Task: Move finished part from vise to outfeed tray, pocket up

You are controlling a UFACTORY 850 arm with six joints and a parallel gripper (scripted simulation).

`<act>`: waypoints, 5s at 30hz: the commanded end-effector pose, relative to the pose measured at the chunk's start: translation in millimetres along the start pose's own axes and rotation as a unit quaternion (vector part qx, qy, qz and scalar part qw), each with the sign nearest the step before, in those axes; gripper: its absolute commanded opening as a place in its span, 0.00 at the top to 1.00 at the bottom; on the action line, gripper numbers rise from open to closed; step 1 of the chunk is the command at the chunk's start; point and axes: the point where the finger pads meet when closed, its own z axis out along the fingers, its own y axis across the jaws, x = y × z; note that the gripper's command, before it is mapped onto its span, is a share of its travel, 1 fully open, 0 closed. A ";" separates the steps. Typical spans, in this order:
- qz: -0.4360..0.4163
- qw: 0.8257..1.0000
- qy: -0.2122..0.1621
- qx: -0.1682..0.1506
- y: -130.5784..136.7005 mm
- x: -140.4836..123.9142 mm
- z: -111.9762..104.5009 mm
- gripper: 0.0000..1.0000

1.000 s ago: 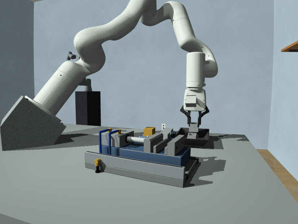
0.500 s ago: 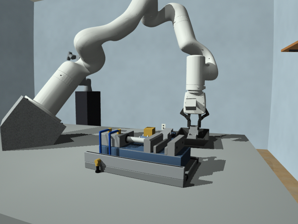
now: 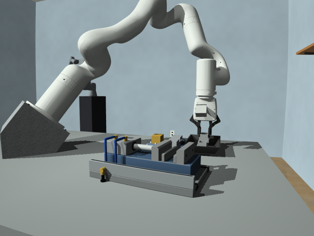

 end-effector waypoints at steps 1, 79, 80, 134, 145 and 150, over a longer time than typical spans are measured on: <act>0.000 1.000 0.000 0.001 -0.8 -0.3 -0.6 1.00; 0.000 1.000 0.000 0.001 -0.9 -0.1 12.5 0.31; 0.000 1.000 0.000 0.001 -0.9 -0.1 12.5 0.31; 0.000 1.000 0.000 0.001 -0.8 -0.1 -77.5 0.31; 0.000 1.000 0.000 0.001 -0.7 -0.1 -121.3 0.31; 0.000 1.000 0.000 0.001 -0.7 -0.1 -131.2 0.31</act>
